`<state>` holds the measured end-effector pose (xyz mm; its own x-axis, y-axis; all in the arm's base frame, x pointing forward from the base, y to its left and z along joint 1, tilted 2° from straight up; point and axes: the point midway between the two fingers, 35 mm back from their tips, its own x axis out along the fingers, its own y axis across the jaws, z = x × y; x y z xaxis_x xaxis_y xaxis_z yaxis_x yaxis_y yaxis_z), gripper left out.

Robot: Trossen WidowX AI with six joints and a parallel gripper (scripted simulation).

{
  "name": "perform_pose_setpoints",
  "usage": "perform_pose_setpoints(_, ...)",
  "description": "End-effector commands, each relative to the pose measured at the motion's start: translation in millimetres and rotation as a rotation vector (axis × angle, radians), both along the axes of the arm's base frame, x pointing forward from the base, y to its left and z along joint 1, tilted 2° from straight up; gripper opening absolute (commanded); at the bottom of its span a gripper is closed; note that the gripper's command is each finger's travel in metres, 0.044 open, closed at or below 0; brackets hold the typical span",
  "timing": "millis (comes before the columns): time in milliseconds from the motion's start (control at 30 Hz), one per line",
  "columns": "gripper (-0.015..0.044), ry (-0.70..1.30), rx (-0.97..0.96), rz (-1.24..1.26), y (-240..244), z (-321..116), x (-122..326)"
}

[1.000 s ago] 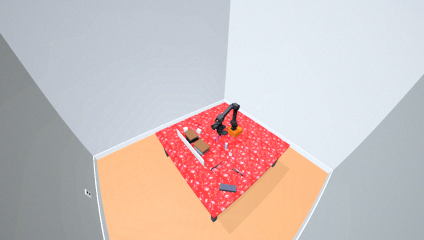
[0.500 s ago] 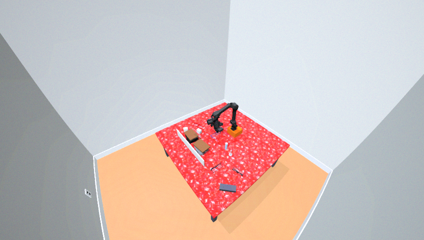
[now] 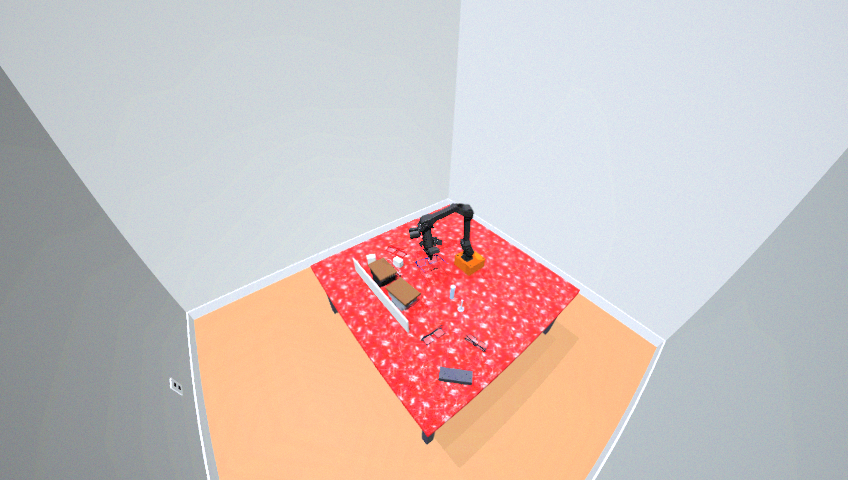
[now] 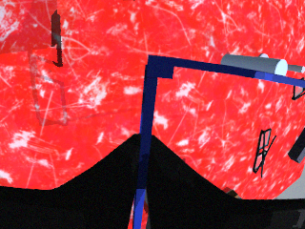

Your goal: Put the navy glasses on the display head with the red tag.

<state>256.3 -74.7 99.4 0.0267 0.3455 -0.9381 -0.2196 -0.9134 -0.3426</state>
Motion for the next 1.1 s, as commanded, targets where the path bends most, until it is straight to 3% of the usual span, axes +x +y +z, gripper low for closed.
perform_pose_setpoints(0, 0.0000, -0.013, 0.033, -0.056, -13.4, 4.3, -1.5)
perform_pose_setpoints(1067, 0.0000, -0.175, 0.251, -0.564, -125.8, 39.8, -53.5)
